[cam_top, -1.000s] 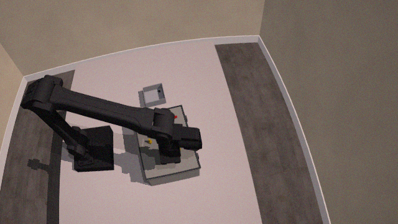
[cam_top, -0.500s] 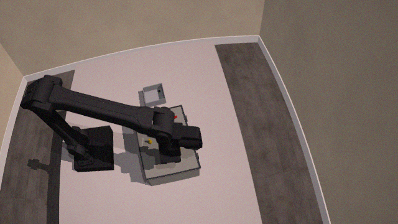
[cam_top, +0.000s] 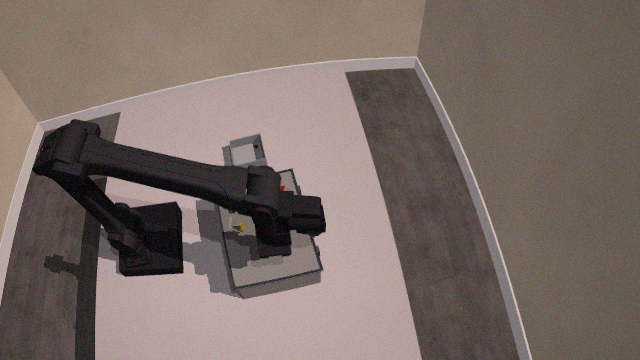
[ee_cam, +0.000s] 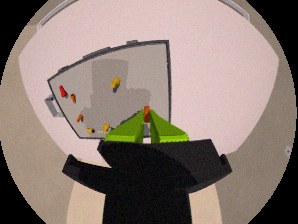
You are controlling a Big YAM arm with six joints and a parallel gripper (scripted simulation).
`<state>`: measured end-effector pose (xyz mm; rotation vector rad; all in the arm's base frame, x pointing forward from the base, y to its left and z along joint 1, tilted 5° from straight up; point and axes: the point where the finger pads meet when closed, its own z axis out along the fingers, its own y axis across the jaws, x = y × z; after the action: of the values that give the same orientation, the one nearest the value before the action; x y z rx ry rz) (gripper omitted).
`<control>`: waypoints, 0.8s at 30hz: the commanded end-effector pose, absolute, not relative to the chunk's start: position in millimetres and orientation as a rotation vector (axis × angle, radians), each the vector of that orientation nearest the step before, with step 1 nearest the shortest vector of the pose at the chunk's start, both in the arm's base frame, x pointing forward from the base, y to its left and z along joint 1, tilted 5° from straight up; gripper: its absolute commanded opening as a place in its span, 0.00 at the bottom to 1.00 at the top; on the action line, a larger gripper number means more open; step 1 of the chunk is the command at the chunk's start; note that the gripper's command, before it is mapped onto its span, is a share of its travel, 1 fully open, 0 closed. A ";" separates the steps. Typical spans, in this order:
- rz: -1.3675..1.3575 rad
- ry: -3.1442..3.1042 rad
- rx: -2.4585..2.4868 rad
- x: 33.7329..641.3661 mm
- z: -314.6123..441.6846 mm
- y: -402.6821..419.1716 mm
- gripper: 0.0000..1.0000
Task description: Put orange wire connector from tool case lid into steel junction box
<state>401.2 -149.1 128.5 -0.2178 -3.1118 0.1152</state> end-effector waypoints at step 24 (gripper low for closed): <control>0.122 -3.157 -0.223 411.4 130.1 -3.9 0.06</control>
<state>410.8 -27.0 127.5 -0.1667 -3.1329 0.1214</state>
